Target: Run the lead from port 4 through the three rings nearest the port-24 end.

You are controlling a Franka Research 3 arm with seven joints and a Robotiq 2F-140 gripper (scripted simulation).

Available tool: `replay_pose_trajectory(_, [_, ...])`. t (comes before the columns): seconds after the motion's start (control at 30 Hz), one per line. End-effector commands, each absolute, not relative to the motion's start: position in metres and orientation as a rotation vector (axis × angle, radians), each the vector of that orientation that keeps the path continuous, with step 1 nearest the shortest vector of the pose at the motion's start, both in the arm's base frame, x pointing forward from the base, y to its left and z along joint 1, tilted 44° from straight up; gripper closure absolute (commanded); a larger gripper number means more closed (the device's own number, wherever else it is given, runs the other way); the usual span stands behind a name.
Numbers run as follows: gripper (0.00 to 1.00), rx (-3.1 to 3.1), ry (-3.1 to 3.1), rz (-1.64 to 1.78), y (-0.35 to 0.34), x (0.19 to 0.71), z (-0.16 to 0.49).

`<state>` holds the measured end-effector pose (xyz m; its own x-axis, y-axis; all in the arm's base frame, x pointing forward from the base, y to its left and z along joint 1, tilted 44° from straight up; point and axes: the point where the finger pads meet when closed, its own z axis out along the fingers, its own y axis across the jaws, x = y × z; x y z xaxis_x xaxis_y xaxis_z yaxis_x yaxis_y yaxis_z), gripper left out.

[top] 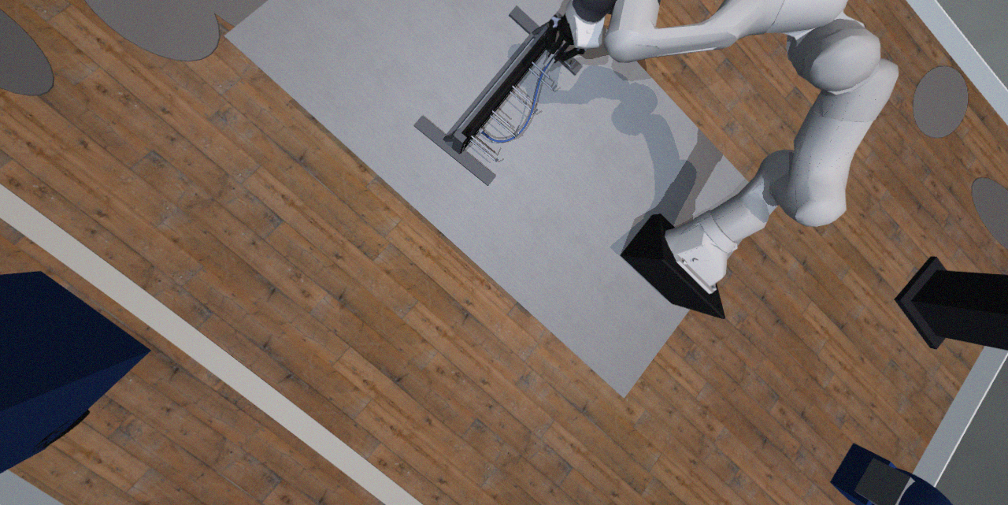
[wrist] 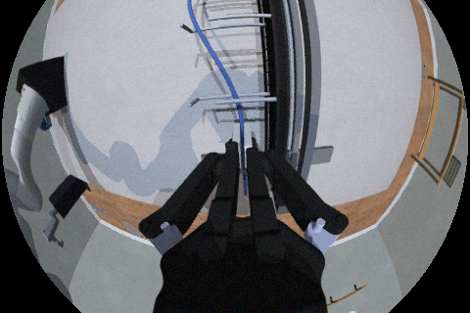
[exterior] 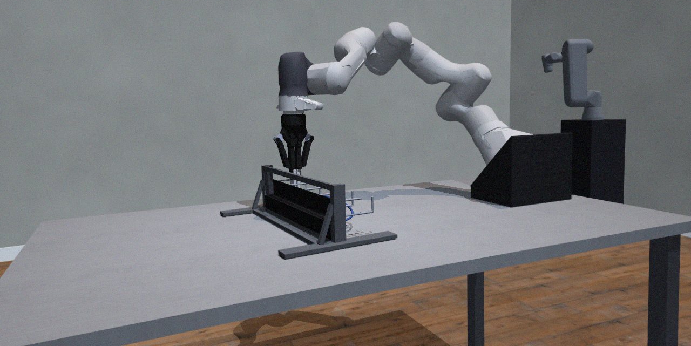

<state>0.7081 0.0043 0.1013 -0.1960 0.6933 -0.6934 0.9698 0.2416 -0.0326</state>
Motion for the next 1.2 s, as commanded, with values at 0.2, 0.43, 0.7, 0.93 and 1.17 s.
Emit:
replay_pose_trajectory(0.2, [1.00,1.512,1.971,-0.658,0.0028,0.7068,0.1003])
replay_pose_trajectory(0.43, [1.00,1.512,1.971,-0.658,0.0028,0.7068,0.1003])
replay_pose_trajectory(0.7, [0.80,1.512,1.971,-0.658,0.0028,0.7068,0.1003])
replay_pose_trajectory(0.93, [0.80,1.512,1.971,-0.658,0.0028,0.7068,0.1003])
replay_pose_trajectory(1.17, [0.80,1.512,1.971,-0.658,0.0028,0.7068,0.1003])
